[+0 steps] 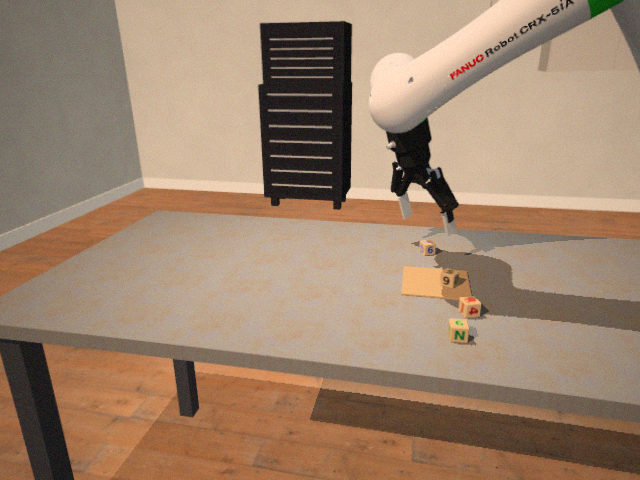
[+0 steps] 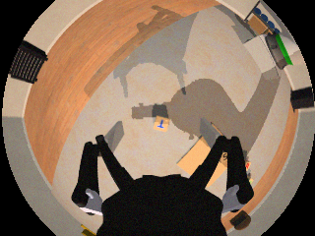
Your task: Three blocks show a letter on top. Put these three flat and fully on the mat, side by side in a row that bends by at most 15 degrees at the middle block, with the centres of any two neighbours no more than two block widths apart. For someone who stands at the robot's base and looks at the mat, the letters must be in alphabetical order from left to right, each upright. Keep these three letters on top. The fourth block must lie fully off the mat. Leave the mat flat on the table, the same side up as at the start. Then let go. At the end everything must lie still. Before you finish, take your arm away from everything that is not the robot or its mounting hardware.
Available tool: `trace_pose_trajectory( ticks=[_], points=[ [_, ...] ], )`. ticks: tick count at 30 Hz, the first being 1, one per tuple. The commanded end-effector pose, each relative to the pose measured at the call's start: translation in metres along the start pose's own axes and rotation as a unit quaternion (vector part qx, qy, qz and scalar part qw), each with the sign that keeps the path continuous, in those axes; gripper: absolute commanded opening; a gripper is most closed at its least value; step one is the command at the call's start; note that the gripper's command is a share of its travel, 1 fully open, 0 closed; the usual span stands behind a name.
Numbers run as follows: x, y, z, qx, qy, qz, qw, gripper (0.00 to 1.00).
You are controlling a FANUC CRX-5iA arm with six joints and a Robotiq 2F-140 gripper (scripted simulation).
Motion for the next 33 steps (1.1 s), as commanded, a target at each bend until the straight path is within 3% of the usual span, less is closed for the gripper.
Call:
trace_pose_trajectory(
  ticks=[1,21,23,33],
  points=[
    [0.0,0.0,0.0,0.0,0.0,0.0,1.0,1.0],
    [0.003,0.005,-0.003,0.011,-0.003,0.002,1.0,1.0],
    [0.02,0.03,-0.018,0.071,-0.02,0.009,0.997,1.0],
    [0.055,0.097,-0.047,0.219,-0.061,0.031,0.973,1.0]
  ],
)
Point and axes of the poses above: the point where the finger pads meet when closed, its own x axis back along the fingers, its own y axis across the jaws, z = x × y, the point moved 9 cm from there along x, back along the fingers, and after that the axes turned 2 degrees about -x, right-handed, at the moved point
